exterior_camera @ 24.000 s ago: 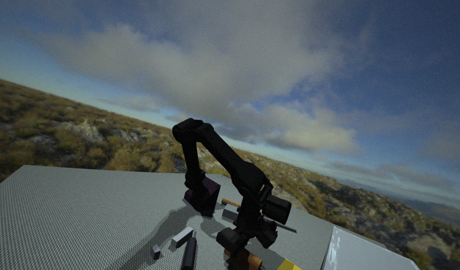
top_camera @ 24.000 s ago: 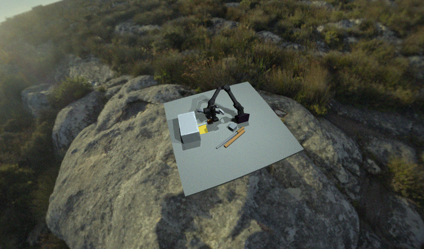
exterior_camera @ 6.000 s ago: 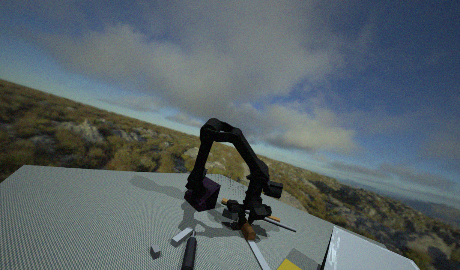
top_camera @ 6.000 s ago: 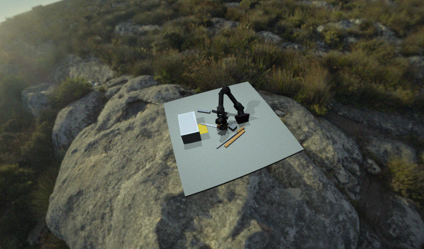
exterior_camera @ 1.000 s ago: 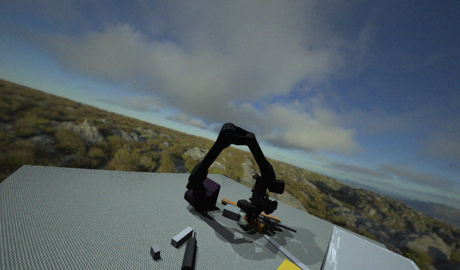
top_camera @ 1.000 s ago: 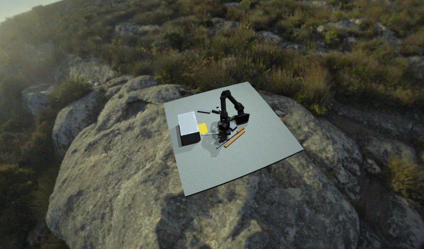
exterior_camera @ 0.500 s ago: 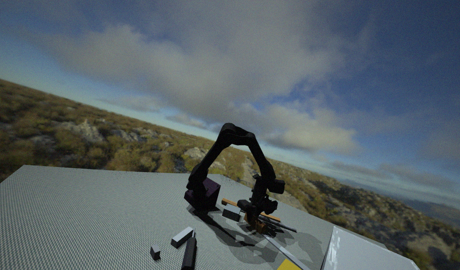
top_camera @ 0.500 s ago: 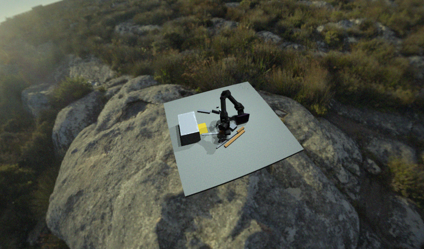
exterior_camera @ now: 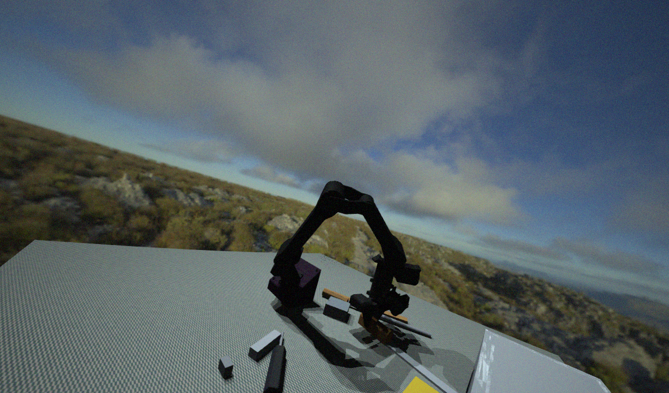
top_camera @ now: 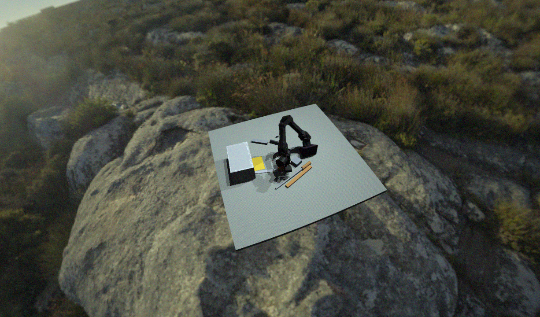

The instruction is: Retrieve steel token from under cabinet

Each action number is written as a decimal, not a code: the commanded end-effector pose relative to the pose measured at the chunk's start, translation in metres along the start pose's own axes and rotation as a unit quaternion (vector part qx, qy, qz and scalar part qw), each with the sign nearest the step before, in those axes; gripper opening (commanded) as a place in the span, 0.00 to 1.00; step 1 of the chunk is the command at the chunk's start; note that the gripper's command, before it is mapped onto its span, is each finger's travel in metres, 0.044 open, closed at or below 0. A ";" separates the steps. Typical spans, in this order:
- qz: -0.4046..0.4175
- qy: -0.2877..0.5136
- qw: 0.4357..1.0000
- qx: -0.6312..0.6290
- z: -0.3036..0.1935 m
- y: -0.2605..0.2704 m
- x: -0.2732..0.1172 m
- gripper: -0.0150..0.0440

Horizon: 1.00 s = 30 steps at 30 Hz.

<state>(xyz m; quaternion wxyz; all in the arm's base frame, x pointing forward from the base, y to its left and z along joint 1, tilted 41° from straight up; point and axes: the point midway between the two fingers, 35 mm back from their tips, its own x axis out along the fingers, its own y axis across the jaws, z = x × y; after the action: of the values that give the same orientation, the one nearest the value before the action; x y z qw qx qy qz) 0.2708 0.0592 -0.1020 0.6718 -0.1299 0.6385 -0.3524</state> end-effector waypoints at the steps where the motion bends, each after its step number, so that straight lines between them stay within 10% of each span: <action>1: 0.002 0.001 1.000 -0.002 0.010 0.001 0.000 0.25; 30: 0.001 0.000 1.000 -0.005 0.050 0.001 -0.001 0.25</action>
<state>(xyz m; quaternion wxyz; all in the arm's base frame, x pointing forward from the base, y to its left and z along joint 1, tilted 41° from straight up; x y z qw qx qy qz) 0.3117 0.0476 -0.0951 0.6711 -0.1353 0.6398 -0.3492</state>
